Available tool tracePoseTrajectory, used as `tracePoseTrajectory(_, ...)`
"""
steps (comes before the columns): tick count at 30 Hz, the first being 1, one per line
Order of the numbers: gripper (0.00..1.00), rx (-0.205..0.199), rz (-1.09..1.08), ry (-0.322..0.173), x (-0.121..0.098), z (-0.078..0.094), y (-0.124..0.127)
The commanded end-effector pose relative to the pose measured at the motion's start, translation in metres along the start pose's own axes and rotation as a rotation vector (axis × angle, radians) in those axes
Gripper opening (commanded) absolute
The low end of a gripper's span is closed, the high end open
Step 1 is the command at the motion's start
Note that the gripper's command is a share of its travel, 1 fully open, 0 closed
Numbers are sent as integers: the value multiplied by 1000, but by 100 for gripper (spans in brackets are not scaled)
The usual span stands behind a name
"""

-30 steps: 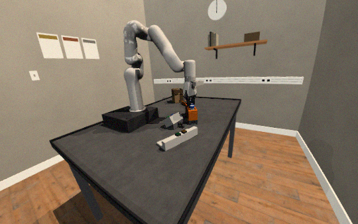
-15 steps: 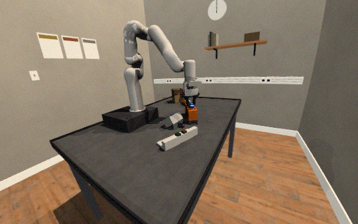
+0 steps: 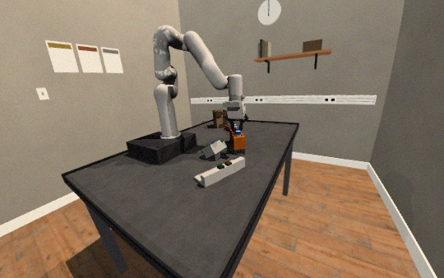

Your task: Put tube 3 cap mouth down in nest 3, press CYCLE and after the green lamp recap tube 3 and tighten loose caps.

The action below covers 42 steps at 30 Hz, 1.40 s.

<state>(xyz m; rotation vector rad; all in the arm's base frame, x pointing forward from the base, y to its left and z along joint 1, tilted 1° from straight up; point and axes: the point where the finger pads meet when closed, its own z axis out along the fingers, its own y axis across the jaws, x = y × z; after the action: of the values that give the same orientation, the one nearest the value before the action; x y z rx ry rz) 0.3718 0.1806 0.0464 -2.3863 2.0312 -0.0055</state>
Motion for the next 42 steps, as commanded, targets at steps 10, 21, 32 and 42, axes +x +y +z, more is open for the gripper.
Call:
tracePoseTrajectory(10,46,5,327,3,0,-1,-1)
tracePoseTrajectory(21,0,5,327,3,0,-1,-1)
tracePoseTrajectory(32,0,4,-23,4,0,-1,-1)
tracePoseTrajectory(42,0,3,-423,5,0,-2,-1)
